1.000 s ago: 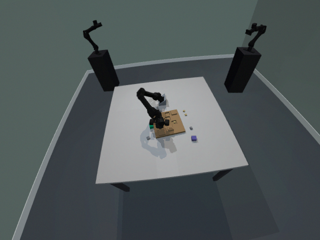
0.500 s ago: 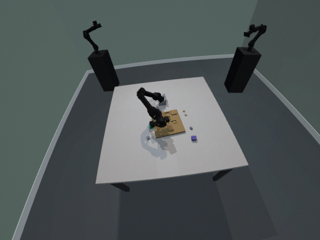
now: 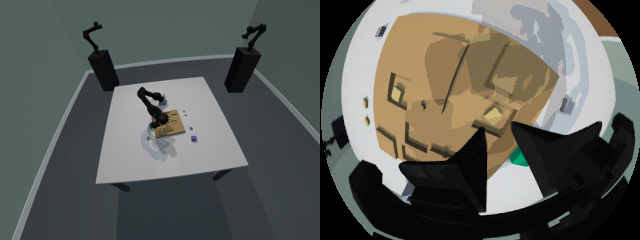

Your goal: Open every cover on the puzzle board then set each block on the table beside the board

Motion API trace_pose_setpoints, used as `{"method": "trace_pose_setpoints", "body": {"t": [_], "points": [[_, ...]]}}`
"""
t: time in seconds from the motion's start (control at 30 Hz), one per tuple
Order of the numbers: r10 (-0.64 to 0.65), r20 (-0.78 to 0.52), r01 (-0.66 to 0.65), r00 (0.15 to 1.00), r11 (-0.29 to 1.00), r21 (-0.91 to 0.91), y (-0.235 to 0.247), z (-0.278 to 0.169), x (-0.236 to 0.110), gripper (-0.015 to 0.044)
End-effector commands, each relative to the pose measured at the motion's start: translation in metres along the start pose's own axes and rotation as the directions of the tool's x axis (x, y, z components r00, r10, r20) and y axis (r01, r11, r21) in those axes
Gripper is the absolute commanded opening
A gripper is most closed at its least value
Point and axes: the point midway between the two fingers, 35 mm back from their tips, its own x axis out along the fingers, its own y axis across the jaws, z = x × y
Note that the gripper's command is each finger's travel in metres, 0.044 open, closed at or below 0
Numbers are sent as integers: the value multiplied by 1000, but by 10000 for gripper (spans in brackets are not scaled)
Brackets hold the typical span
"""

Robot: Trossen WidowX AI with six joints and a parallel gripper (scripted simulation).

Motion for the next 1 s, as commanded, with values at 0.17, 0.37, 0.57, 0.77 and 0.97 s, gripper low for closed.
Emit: {"method": "trace_pose_setpoints", "body": {"t": [0.17, 0.37, 0.57, 0.77, 0.97], "points": [[2, 5, 0, 1000, 950, -311, -1, 0, -17, 144], [2, 4, 0, 1000, 873, -488, -1, -1, -27, 144], [2, 4, 0, 1000, 862, -507, 0, -1, -28, 144], [2, 4, 0, 1000, 875, -485, -1, -1, -27, 144], [2, 4, 0, 1000, 874, -486, -1, 0, -22, 144]]}}
